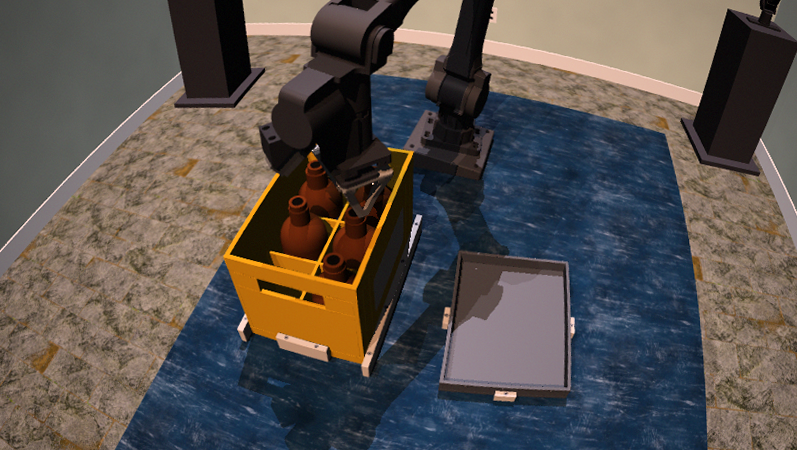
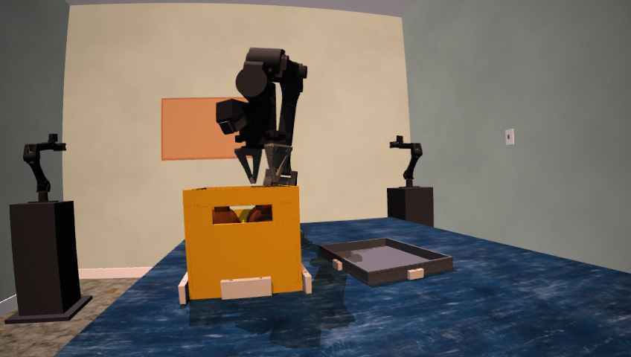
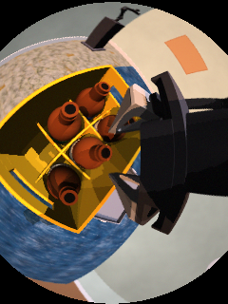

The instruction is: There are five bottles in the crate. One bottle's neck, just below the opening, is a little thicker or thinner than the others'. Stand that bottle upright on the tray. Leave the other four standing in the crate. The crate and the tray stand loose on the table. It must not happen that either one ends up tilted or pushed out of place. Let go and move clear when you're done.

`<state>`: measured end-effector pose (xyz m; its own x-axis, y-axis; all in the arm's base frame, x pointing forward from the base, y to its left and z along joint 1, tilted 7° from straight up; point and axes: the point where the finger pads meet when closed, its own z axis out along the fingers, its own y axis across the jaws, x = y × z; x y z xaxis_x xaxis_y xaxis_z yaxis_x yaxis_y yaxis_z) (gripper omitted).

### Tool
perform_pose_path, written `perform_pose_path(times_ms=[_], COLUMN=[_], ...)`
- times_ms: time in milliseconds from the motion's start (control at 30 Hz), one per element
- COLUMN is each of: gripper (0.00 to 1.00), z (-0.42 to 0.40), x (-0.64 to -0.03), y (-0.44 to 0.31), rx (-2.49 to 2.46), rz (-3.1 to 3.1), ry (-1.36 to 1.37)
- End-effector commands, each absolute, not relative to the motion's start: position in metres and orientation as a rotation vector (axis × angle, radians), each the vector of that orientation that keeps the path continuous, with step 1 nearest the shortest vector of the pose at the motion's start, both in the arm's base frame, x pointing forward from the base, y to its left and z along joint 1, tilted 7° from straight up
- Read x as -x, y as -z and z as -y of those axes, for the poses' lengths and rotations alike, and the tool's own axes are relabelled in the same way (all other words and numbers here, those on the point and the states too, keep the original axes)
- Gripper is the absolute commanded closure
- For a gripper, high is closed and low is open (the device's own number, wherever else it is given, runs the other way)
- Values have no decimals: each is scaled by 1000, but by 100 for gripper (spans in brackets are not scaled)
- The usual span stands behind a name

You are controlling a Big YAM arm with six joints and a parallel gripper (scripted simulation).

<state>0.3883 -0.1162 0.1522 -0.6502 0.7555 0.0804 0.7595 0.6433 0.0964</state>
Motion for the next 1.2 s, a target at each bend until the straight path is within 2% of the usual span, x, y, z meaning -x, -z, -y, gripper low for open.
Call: perform_pose_path(times_ms=[0,467,500,1167], gripper=[39,39,39,39], z=[114,112,119,111], x=[-392,-393,-406,-392], y=[-145,-134,-147,-112], rx=[1302,1301,1318,1307], rz=[2813,2813,2848,2811], ry=[186,186,195,187])
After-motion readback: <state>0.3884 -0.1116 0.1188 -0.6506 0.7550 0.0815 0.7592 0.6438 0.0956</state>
